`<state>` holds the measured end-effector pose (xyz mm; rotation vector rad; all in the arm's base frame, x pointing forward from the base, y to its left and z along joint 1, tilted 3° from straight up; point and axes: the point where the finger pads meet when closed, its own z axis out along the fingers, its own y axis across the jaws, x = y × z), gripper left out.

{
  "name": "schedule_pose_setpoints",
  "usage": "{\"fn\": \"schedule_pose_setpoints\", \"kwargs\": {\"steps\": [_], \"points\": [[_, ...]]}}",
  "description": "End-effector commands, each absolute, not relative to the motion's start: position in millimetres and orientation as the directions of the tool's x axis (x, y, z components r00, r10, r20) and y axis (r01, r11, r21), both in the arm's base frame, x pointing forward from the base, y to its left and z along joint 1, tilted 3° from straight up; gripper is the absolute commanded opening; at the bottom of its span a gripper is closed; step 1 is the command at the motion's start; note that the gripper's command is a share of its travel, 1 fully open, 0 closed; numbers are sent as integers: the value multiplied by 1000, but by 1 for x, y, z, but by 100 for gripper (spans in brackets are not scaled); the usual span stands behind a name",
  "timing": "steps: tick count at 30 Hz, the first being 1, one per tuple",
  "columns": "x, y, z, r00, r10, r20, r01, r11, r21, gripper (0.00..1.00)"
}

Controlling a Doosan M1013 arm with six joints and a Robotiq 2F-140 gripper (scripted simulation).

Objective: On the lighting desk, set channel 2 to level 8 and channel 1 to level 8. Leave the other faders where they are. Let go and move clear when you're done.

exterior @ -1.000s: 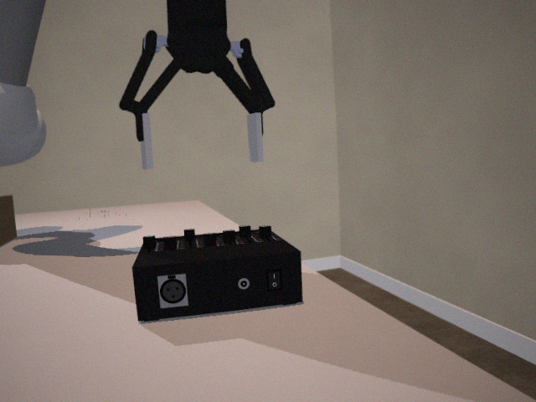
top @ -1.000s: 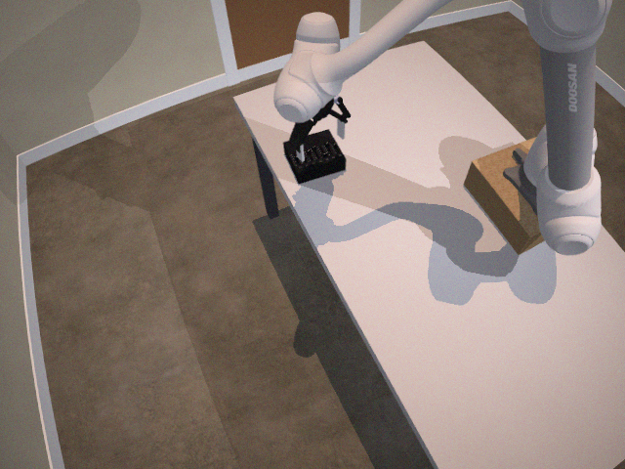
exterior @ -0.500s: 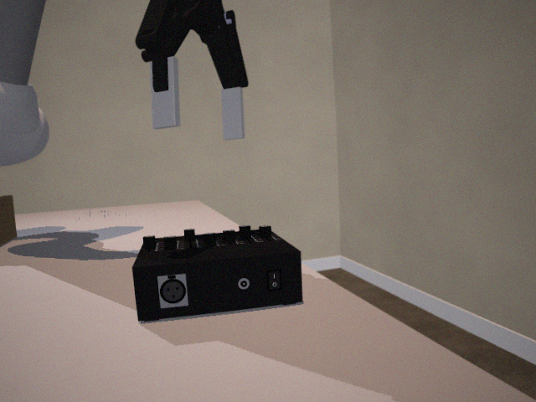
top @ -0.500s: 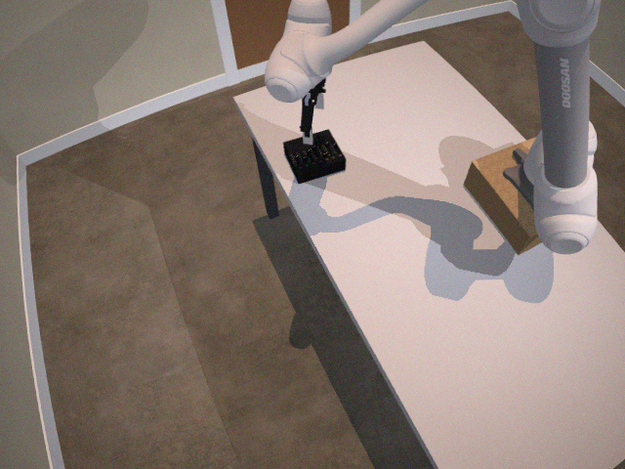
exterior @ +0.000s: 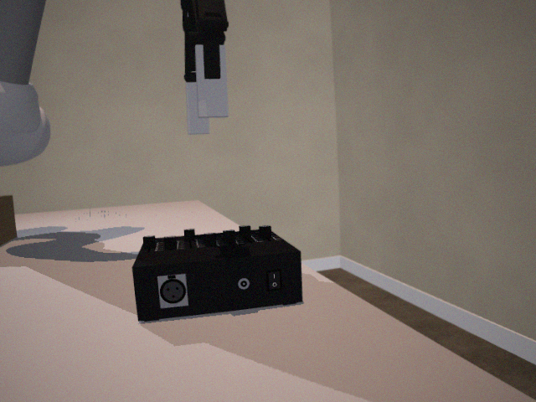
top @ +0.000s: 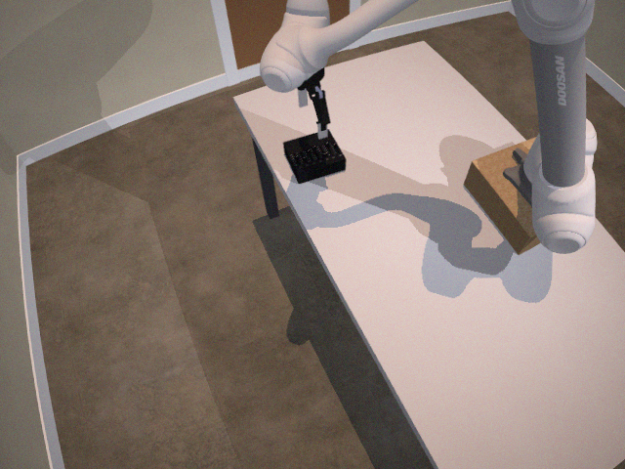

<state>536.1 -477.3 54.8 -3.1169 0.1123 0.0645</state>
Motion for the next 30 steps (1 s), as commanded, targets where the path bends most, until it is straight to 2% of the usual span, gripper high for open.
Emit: {"fn": "schedule_pose_setpoints", "kwargs": {"steps": [1, 5, 9, 11, 12, 14, 20, 26, 28, 29, 30], "points": [[536, -477, 55, 999, -35, -34, -37, -999, -40, 100], [538, -476, 53, 995, -88, -36, -89, -995, -39, 100], [546, -473, 45, 959, -279, -43, -280, -959, -31, 100], [546, -473, 45, 959, -279, -43, -280, -959, -31, 100], [549, -472, 43, 937, -347, -45, -349, -937, -28, 100], [556, -469, 36, 866, -498, -49, -499, -866, -20, 100], [579, -457, 13, 697, -715, -51, -716, -697, -19, 100], [597, -447, -5, 465, -884, -55, -885, -465, -18, 100], [597, -447, -5, 465, -884, -55, -885, -465, -18, 100], [598, -446, -6, 336, -940, -57, -942, -336, -12, 100], [600, -445, -8, 298, -953, -58, -955, -298, -11, 100]]}}
